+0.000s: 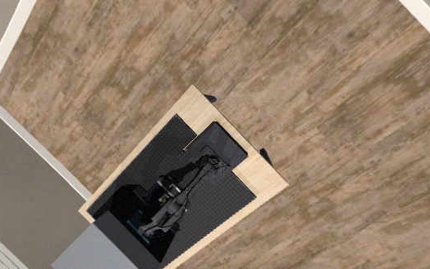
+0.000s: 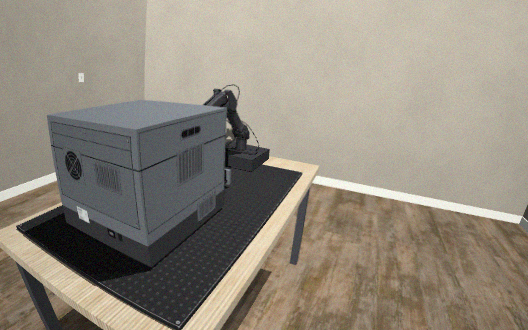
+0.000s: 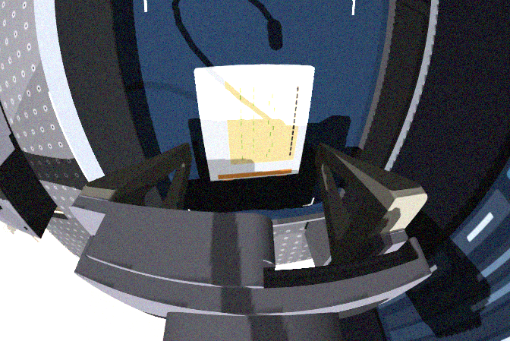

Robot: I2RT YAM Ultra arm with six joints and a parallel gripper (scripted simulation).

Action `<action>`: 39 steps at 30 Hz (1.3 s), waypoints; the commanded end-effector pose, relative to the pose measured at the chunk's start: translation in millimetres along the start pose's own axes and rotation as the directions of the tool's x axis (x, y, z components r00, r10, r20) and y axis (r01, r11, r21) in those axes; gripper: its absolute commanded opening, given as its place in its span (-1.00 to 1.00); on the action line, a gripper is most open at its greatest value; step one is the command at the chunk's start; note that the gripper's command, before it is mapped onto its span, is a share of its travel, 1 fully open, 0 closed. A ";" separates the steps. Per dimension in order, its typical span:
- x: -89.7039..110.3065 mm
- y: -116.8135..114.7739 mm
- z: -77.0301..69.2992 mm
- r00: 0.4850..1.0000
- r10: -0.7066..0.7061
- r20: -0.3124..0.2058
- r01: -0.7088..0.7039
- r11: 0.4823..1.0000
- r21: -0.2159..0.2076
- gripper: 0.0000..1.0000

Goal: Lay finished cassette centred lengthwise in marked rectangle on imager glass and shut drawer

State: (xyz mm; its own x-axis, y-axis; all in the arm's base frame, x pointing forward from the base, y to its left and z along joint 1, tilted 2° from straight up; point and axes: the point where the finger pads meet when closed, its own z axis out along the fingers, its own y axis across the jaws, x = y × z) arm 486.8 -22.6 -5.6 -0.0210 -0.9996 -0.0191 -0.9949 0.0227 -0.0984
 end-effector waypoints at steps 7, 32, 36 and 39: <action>-1.0 -8.2 -33.3 1.000 0.013 0.014 -0.013 0.999 0.033 0.83; 2.0 -7.6 -63.9 1.000 0.014 0.013 -0.015 0.999 0.038 0.83; 2.6 -7.2 -68.8 1.000 0.015 0.013 -0.015 0.999 0.037 0.83; 2.7 -5.6 -62.4 1.000 0.015 0.014 -0.015 1.000 0.022 0.83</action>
State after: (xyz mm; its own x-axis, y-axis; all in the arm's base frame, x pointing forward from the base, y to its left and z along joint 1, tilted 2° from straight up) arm 484.2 -22.4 40.2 -0.0209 -0.9996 -0.0190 -0.9945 0.0227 -0.1026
